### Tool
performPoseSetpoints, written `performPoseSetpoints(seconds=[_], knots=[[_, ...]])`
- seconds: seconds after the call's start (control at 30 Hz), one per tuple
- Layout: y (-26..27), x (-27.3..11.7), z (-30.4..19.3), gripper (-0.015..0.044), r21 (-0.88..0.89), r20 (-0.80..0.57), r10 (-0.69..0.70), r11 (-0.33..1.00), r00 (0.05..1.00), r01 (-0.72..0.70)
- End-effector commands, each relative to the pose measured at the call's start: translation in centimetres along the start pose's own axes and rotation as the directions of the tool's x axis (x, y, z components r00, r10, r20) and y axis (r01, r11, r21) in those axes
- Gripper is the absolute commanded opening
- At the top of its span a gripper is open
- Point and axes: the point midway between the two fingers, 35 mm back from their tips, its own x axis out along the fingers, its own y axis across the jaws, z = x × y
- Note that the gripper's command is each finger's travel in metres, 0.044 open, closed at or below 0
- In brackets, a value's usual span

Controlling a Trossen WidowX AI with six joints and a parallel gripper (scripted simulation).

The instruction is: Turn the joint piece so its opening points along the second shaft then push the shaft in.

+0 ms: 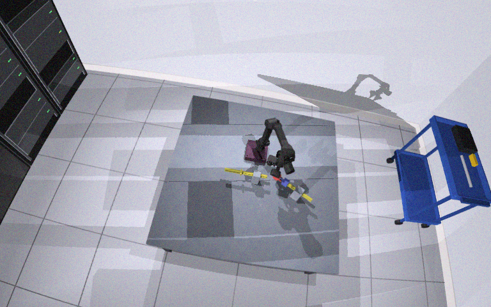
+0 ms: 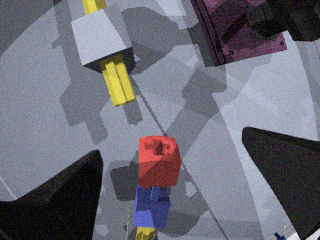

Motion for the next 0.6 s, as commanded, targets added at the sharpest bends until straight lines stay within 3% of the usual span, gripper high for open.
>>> performPoseSetpoints(seconds=[0.0,0.3,0.57], knots=[[0.1,0.0,0.0,0.044,0.101,0.013,0.006,0.995,1.0,-0.008],[0.1,0.3,-0.1,0.044,0.171,0.021,0.006,0.985,1.0,-0.009],[0.5,3.4,-0.9,0.044,0.171,0.023,0.002,0.985,1.0,-0.006]])
